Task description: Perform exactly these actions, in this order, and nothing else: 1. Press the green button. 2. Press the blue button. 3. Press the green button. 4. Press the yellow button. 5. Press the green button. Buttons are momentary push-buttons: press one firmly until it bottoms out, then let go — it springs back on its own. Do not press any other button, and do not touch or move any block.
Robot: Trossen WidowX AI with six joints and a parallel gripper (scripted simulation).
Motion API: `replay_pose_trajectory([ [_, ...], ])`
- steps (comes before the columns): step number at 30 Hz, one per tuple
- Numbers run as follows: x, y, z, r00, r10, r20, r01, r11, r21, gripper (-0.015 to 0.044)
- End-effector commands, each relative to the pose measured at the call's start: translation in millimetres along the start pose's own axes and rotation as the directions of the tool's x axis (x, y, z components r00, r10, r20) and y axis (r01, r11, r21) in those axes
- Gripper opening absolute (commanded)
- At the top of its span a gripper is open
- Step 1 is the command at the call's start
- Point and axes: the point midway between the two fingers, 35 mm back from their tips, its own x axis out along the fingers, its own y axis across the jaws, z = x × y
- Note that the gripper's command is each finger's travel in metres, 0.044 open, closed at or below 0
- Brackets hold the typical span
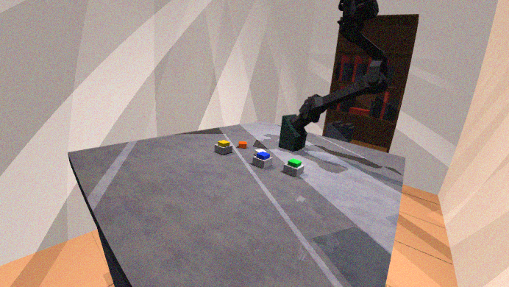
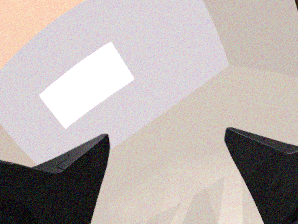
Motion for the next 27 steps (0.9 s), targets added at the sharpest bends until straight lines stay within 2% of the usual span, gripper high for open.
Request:
replay_pose_trajectory([
  [1, 0, 1, -2, 1.000, 0.001, -0.007, -0.001, 1.000, 0.000, 0.0400],
  [3, 0, 5, -19, 0.998, 0.009, -0.061, -0.008, 1.000, 0.004, 0.0400],
  [5, -3, 17, -53, 0.985, 0.029, -0.168, -0.027, 1.000, 0.012, 0.0400],
  [7, -11, 34, -96, 0.950, 0.064, -0.307, -0.060, 0.998, 0.023, 0.0400],
  [13, -46, 75, -178, 0.812, 0.154, -0.563, -0.148, 0.987, 0.056, 0.0400],
  [20, -118, 120, -261, 0.522, 0.237, -0.819, -0.274, 0.956, 0.102, 0.0400],
  [27, -216, 161, -313, 0.142, 0.292, -0.946, -0.408, 0.888, 0.212, 0.0400],
])
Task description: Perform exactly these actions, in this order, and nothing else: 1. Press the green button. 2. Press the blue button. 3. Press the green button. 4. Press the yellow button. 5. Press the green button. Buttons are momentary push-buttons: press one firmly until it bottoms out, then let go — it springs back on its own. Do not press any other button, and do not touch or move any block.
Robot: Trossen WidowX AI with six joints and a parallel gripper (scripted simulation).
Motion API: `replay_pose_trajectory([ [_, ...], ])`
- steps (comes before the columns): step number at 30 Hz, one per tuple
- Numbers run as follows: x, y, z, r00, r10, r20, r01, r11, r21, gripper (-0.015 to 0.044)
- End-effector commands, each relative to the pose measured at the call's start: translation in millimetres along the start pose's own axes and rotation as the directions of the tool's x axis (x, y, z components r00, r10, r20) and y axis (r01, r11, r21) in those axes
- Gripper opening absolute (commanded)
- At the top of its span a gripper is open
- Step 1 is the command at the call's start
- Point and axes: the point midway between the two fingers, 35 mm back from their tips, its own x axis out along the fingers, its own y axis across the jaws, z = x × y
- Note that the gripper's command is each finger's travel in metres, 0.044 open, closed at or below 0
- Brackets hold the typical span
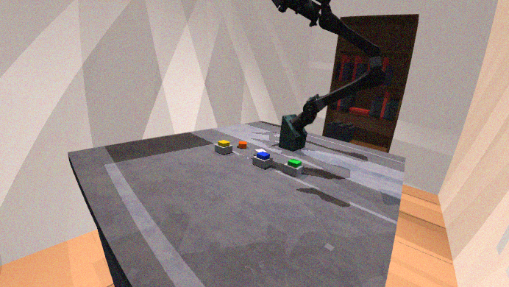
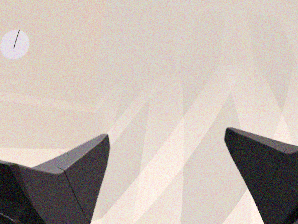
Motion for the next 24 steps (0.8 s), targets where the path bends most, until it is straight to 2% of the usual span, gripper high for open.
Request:
replay_pose_trajectory([
  [1, 8, 42, -66, 0.964, 0.105, -0.245, -0.121, 0.991, -0.051, 0.0400],
  [6, -4, 88, -138, 0.842, 0.203, -0.500, -0.277, 0.958, -0.077, 0.0400],
  [11, -38, 130, -206, 0.637, 0.266, -0.724, -0.441, 0.896, -0.059, 0.0400],
  [18, -119, 171, -287, 0.238, 0.261, -0.935, -0.639, 0.767, 0.052, 0.0400],
  [24, -214, 186, -332, -0.161, 0.153, -0.975, -0.730, 0.647, 0.221, 0.0400],
])
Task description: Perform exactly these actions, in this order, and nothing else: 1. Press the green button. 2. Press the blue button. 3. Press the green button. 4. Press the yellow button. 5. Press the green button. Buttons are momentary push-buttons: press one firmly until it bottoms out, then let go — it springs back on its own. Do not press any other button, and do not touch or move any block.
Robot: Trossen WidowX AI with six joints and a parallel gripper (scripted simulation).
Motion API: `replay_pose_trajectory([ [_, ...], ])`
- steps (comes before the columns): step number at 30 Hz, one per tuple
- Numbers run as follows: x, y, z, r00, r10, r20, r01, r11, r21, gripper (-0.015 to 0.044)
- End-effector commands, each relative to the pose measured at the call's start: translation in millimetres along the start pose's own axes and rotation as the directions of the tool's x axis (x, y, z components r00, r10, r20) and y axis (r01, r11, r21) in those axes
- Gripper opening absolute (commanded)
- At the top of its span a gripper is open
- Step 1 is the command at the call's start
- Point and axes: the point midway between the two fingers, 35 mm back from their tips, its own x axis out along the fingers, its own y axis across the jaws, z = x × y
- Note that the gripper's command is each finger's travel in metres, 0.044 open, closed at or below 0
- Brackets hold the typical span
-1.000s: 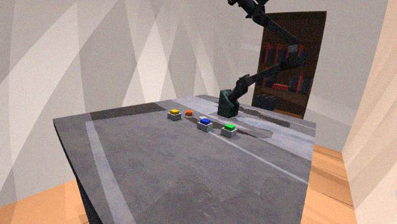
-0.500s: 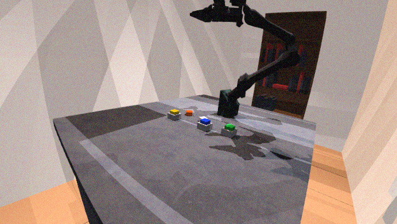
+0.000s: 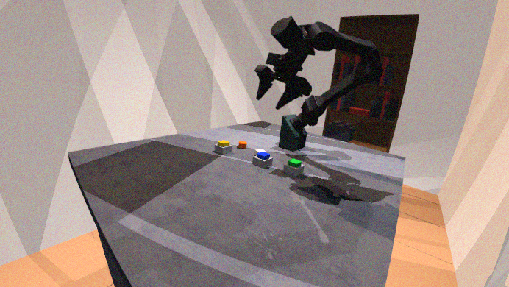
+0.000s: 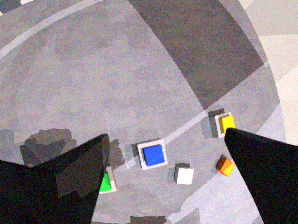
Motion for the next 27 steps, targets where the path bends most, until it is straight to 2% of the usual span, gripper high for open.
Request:
replay_pose_trajectory([
  [1, 23, 51, -55, 0.951, 0.133, -0.280, -0.156, 0.986, -0.059, 0.0400],
  [5, 27, 77, -85, 0.887, 0.188, -0.422, -0.236, 0.970, -0.065, 0.0400],
  [14, 27, 79, -88, 0.880, 0.191, -0.434, -0.242, 0.968, -0.064, 0.0400],
  [16, 37, 81, -91, 0.881, 0.190, -0.433, -0.241, 0.968, -0.065, 0.0348],
  [20, 79, 91, -113, 0.880, 0.194, -0.433, -0.245, 0.967, -0.064, 0.0242],
  [27, 81, 92, -115, 0.880, 0.195, -0.433, -0.245, 0.967, -0.064, 0.0059],
])
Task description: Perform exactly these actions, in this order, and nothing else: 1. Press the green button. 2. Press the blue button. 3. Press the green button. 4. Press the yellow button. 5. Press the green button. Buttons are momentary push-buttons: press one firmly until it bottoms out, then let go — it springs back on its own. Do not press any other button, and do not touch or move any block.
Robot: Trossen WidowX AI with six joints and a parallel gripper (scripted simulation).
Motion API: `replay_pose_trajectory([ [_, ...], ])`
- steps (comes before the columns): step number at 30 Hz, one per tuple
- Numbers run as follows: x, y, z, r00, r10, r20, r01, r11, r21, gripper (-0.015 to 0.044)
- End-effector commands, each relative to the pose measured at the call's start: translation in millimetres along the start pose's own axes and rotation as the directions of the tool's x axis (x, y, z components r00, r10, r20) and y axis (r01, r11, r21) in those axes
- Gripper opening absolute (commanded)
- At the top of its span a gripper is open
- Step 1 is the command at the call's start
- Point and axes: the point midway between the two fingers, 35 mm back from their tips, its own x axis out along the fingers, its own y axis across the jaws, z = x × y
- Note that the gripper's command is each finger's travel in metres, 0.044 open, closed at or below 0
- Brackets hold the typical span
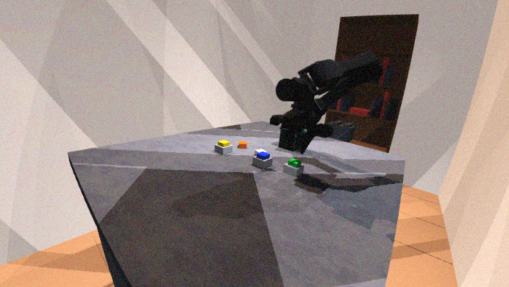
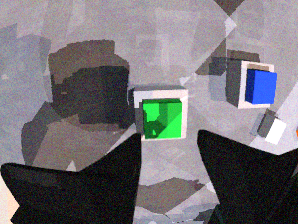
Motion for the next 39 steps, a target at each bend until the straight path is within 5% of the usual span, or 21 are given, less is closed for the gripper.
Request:
replay_pose_trajectory([
  [1, 5, 1, -1, 1.000, 0.005, 0.001, -0.005, 1.000, 0.002, 0.0032],
  [39, 40, 2, -1, 1.000, 0.007, 0.001, -0.007, 1.000, 0.002, 0.0020],
])
